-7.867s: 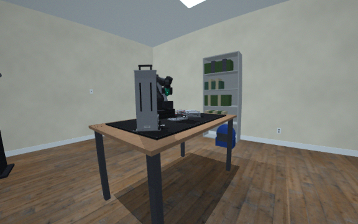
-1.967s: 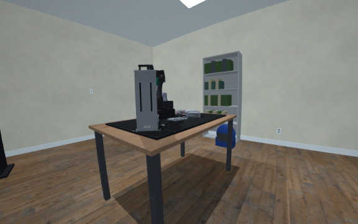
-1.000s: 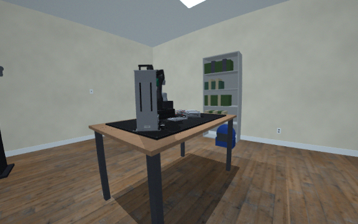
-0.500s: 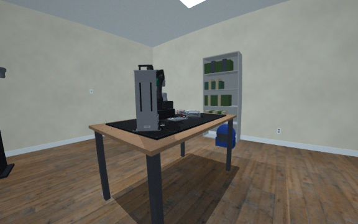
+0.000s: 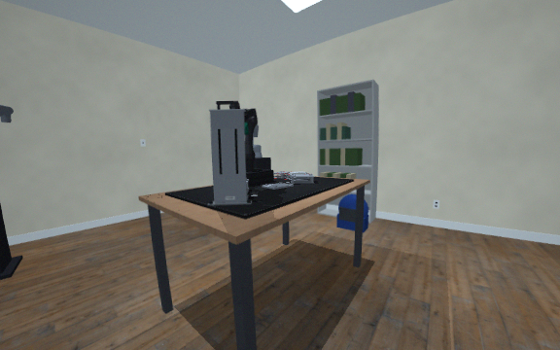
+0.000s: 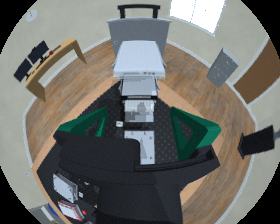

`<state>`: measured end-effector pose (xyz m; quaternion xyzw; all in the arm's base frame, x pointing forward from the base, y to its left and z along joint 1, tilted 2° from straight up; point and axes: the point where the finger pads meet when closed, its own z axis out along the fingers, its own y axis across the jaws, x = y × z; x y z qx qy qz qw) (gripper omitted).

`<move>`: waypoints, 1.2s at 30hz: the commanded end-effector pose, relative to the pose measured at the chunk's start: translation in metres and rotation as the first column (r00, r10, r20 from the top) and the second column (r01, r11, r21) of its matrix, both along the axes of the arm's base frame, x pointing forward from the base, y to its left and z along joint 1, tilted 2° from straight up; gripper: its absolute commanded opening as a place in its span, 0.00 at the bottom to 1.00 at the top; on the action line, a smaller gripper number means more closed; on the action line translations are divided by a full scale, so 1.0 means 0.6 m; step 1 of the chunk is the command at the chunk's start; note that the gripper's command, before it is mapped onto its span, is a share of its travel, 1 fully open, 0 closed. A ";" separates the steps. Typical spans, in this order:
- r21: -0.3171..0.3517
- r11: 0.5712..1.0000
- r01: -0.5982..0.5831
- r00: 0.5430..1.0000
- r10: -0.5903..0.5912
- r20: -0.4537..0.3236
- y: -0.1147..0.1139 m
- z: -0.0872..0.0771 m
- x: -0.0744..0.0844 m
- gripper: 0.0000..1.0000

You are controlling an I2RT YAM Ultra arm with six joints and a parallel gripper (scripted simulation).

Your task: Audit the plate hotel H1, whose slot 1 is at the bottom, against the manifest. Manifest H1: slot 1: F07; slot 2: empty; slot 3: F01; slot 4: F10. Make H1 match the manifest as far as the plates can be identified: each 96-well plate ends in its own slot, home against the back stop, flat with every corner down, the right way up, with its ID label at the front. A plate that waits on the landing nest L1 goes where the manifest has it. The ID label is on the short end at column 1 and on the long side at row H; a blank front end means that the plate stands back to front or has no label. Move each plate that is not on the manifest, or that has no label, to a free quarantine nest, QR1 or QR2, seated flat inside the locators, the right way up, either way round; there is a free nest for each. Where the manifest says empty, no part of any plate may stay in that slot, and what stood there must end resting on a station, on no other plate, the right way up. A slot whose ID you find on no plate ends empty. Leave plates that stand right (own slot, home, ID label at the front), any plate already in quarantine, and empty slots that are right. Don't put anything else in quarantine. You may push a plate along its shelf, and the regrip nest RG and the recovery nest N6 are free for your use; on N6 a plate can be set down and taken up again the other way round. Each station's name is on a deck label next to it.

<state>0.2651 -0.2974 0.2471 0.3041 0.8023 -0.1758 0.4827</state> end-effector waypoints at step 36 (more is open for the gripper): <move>-0.018 1.000 0.001 1.000 -0.001 0.015 0.012 0.011 -0.015 1.00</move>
